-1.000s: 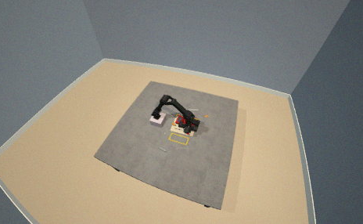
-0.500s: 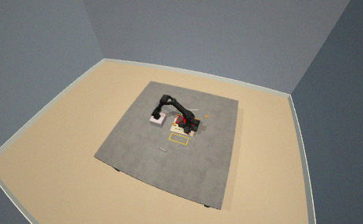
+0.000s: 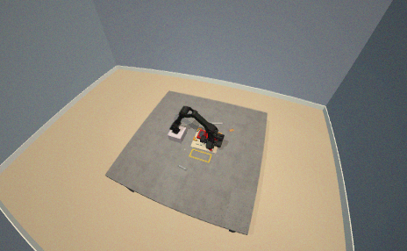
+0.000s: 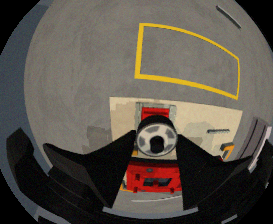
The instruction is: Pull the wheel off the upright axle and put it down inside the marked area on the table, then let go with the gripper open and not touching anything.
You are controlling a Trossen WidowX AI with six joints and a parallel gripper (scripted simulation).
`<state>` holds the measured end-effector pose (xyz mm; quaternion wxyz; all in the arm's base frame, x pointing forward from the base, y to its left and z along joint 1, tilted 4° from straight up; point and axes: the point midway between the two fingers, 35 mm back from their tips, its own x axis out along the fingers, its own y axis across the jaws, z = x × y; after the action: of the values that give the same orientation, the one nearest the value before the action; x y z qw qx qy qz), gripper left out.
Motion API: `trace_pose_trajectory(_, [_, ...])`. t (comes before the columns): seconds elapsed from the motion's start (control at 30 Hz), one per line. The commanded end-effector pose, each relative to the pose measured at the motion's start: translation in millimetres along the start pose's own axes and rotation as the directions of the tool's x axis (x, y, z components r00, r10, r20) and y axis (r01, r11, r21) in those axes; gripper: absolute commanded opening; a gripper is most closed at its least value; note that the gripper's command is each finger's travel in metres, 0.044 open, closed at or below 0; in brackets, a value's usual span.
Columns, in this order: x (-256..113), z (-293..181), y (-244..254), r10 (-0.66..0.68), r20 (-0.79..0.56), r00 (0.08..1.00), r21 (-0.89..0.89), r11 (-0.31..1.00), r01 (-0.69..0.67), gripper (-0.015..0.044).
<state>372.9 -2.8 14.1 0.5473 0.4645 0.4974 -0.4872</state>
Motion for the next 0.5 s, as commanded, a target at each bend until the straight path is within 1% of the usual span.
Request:
trace_pose_trajectory(0.0, [-3.9,-0.2,0.5,0.003,-0.001,1.0,0.0,1.0,-0.003,0.0])
trace_pose_trajectory(0.47, [-8.5,-0.2,0.6,0.004,-0.001,1.0,0.0,1.0,-0.004,0.0])
